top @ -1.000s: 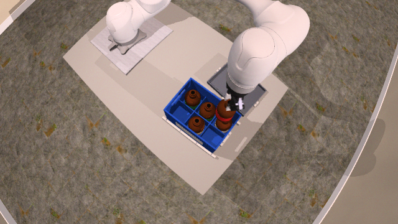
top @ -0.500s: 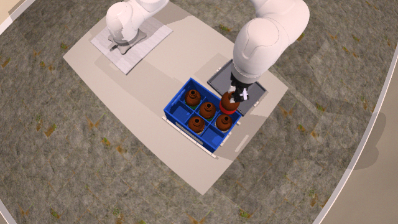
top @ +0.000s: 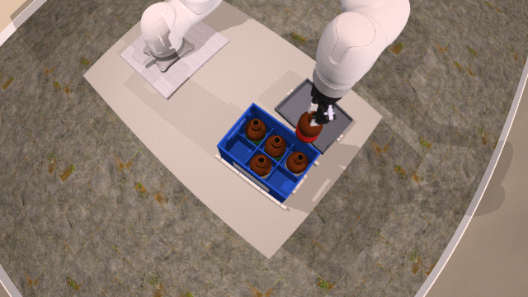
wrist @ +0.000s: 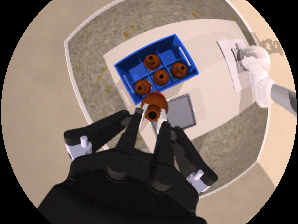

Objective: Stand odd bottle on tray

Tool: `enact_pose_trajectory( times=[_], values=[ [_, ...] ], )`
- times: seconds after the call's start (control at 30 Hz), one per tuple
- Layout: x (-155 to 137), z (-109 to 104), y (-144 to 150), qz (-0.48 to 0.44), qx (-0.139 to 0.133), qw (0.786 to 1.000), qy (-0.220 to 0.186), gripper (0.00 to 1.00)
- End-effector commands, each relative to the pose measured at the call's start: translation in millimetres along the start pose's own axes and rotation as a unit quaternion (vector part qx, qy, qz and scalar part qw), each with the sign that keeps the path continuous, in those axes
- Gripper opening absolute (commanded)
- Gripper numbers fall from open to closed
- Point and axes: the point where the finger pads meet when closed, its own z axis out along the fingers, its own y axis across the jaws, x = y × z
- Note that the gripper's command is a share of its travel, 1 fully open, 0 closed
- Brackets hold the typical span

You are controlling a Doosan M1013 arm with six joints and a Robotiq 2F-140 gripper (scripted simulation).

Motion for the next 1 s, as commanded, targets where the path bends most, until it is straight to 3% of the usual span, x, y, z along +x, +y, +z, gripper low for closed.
enact_pose_trajectory(
  times=[0.0, 0.97],
  values=[
    [-2.2, -0.1, 3.1, 0.0, 0.0, 1.0, 0.0, 0.0],
    [-36.8, -0.1, 52.5, 0.0, 0.0, 1.0, 0.0, 0.0]
  ],
)
